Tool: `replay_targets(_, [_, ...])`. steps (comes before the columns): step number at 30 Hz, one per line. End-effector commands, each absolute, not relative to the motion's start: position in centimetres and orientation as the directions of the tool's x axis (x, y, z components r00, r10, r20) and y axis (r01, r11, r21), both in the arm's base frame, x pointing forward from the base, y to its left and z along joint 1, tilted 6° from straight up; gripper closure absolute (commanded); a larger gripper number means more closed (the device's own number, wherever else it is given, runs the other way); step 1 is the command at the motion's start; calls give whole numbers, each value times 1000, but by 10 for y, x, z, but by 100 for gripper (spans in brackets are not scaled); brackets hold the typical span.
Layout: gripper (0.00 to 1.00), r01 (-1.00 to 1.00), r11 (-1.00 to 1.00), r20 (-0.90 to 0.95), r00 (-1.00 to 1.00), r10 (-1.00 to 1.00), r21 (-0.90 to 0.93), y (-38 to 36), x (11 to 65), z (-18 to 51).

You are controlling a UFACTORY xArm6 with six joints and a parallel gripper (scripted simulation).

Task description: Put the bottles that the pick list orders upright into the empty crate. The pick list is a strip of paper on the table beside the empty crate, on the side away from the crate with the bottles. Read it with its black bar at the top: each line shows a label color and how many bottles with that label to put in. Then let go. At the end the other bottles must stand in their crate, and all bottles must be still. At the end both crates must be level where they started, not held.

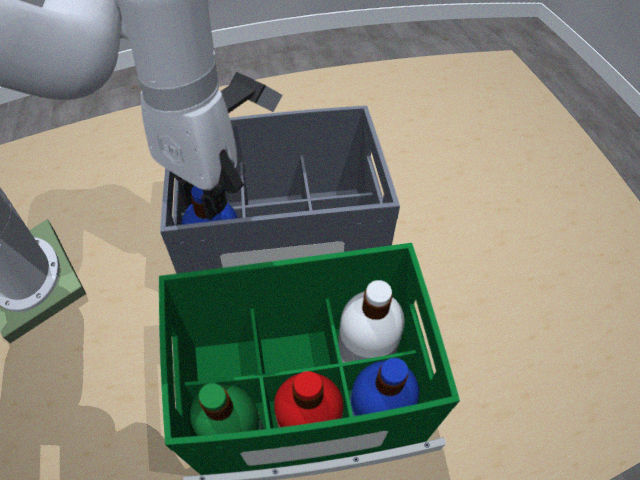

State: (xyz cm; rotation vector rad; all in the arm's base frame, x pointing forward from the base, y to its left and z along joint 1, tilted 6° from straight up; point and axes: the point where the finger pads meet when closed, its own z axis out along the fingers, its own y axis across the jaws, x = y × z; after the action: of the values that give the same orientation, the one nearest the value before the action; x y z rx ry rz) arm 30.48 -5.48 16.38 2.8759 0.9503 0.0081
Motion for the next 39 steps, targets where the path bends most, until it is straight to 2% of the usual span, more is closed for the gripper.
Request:
replay_targets(1, [100, 593, -797, -27, 804, 594, 111, -55, 306, 163])
replay_targets(39, [100, 593, -797, -27, 804, 594, 111, -57, 307, 146])
